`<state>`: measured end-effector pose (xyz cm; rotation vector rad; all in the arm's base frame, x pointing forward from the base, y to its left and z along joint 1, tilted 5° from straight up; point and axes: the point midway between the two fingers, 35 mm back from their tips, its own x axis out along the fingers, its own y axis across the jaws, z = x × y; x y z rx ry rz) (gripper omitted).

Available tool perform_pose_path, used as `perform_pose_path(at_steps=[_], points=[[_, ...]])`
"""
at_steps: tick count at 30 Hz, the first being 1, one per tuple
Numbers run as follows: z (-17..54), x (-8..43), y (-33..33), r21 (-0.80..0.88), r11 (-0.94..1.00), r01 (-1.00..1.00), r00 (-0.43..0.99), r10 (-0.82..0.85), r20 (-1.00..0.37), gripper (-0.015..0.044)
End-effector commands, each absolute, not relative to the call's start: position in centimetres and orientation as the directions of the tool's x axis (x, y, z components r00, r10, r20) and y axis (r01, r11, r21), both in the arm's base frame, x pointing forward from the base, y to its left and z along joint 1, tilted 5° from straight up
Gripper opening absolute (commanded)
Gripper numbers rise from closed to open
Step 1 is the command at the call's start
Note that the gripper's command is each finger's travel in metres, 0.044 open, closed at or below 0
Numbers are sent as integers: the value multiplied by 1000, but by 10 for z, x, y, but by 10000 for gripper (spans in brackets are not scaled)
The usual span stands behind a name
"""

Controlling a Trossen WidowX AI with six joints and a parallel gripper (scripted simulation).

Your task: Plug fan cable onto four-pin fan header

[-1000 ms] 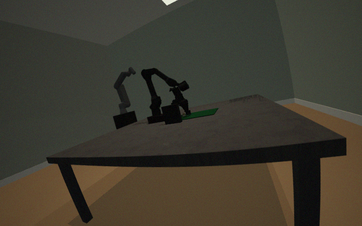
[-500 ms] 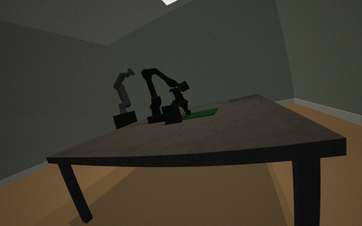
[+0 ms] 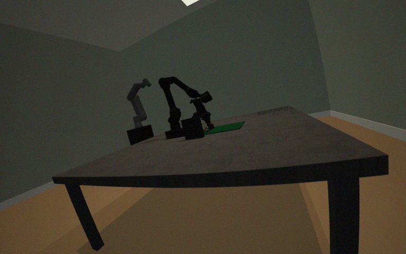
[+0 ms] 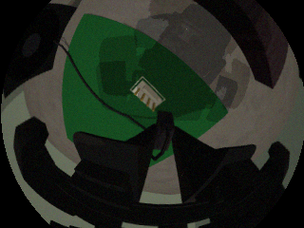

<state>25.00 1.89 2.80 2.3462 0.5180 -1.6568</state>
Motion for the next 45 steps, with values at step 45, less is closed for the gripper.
perform_pose_path(at_steps=[45], points=[[141, 269, 3, 75, -762, 643, 265, 130, -955, 0]])
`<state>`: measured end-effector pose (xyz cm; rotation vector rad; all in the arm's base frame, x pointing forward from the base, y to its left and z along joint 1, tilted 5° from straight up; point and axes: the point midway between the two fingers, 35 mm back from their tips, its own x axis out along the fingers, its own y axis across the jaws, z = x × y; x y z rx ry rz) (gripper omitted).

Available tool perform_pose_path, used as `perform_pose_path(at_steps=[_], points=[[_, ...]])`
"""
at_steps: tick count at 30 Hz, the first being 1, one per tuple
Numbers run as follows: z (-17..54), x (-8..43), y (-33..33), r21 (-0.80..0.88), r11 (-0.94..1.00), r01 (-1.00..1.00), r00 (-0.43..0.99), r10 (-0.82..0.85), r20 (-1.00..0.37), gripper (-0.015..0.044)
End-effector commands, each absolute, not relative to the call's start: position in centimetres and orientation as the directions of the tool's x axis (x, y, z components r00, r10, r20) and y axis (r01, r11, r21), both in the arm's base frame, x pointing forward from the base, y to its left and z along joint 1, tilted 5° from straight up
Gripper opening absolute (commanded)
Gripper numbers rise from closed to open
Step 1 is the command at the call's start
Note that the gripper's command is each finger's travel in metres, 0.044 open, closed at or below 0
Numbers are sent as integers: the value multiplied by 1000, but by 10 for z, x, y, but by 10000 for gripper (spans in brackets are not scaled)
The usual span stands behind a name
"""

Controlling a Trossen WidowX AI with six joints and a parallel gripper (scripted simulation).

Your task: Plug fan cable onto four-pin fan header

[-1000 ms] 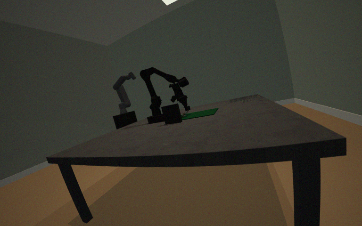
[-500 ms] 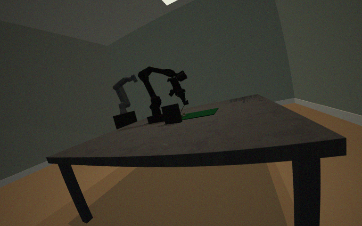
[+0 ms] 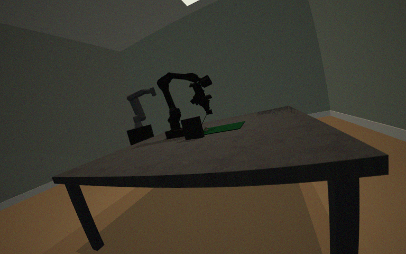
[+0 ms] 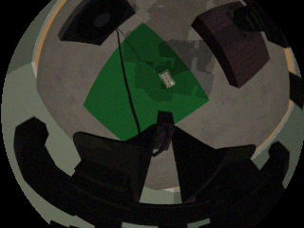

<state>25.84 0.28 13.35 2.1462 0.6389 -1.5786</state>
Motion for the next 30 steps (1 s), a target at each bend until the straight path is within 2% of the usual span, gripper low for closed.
perform_pose_path(at_steps=[1, 16, 30], points=[[142, 272, 2, 83, -741, 666, 261, 127, -957, 0], [152, 318, -17, 157, -339, 928, 200, 95, -975, 0], [149, 361, -37, 146, 124, 982, 138, 67, -988, 0]])
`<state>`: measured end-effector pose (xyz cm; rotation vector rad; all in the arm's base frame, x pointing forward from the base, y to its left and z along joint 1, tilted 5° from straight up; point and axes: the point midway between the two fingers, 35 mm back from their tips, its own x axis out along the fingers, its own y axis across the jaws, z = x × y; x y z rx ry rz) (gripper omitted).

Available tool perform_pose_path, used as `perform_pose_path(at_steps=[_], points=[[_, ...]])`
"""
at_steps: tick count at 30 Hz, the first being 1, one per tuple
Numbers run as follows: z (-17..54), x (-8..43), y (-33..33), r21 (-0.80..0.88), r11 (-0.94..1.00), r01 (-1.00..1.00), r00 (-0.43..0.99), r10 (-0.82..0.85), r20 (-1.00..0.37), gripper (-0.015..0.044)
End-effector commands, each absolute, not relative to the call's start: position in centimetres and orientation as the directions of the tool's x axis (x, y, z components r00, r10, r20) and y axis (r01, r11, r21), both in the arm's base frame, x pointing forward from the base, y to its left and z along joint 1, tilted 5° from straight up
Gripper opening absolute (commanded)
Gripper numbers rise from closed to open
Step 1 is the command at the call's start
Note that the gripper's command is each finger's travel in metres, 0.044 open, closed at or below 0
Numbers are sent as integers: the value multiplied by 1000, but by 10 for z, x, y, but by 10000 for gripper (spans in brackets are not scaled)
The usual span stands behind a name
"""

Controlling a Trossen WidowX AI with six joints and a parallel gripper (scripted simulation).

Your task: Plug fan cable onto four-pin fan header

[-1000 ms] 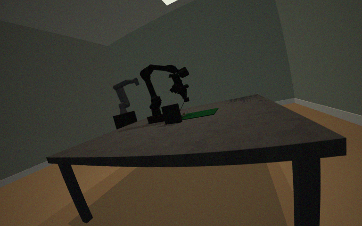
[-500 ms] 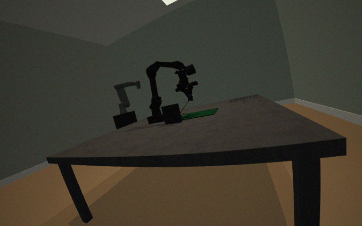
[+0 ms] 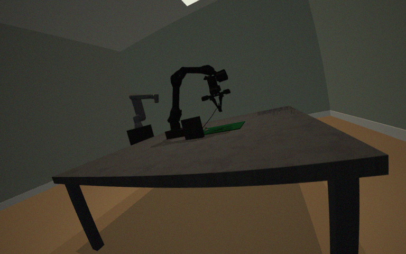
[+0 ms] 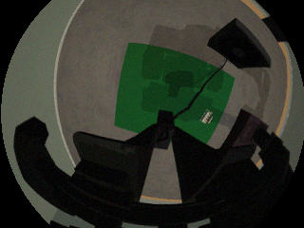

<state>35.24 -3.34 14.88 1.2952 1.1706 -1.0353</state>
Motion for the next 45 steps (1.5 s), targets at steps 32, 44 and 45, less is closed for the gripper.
perform_pose_path(at_steps=[32, 44, 45], points=[[118, 391, -53, 36, 418, 908, 117, -170, -978, 0], [106, 395, -54, -1, 420, 908, 146, -317, -937, 0], [106, 396, -54, -3, 420, 908, 149, -329, -933, 0]])
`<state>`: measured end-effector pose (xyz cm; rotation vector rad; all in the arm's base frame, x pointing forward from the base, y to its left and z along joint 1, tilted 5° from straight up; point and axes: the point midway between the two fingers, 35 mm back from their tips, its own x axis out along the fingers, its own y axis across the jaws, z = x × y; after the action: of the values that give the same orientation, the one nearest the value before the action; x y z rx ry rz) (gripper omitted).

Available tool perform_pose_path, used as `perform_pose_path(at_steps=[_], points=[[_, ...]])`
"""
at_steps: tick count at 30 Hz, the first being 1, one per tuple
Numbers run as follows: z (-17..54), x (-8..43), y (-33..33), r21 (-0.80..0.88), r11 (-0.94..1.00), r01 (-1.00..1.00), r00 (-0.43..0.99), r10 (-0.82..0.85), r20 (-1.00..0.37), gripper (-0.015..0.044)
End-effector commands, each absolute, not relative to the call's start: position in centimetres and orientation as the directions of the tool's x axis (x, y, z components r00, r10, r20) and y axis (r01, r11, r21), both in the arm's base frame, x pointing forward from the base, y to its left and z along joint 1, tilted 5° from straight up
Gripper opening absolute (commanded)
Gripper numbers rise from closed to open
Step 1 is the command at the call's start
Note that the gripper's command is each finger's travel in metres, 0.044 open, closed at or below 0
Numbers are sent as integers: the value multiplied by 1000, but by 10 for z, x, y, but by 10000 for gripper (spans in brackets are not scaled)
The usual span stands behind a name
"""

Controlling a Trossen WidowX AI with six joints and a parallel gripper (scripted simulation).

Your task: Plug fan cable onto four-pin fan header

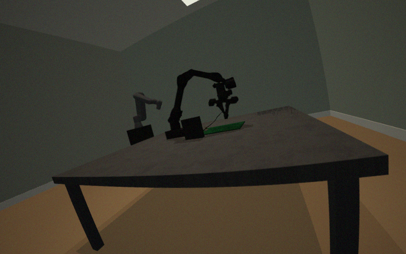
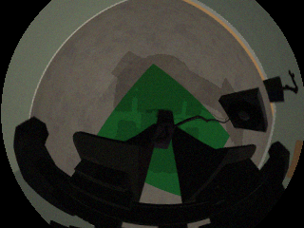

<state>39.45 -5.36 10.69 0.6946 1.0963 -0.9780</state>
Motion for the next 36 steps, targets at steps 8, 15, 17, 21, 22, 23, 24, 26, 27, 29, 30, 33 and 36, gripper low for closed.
perform_pose_path(at_steps=[8, 15, 17, 21, 22, 23, 24, 26, 27, 29, 30, 33, 36], points=[[100, 398, -53, -19, 416, 909, 174, -421, -890, 0], [97, 399, -52, -27, 412, 911, 199, -496, -845, 0], [96, 399, -52, -28, 411, 911, 207, -516, -831, 0], [95, 399, -51, -30, 408, 913, 222, -556, -801, 0], [95, 400, -51, -30, 407, 913, 226, -565, -793, 0], [95, 400, -50, -30, 406, 913, 230, -575, -785, 0], [94, 400, -50, -30, 405, 914, 234, -584, -777, 0], [94, 400, -50, -29, 404, 914, 242, -603, -760, 0], [94, 400, -49, -29, 403, 915, 246, -612, -752, 0], [94, 400, -49, -27, 401, 916, 254, -629, -734, 0], [94, 399, -48, -27, 401, 916, 258, -638, -726, 0], [94, 399, -47, -24, 398, 917, 270, -663, -698, 0], [94, 399, -46, -20, 396, 918, 282, -687, -670, 0]])
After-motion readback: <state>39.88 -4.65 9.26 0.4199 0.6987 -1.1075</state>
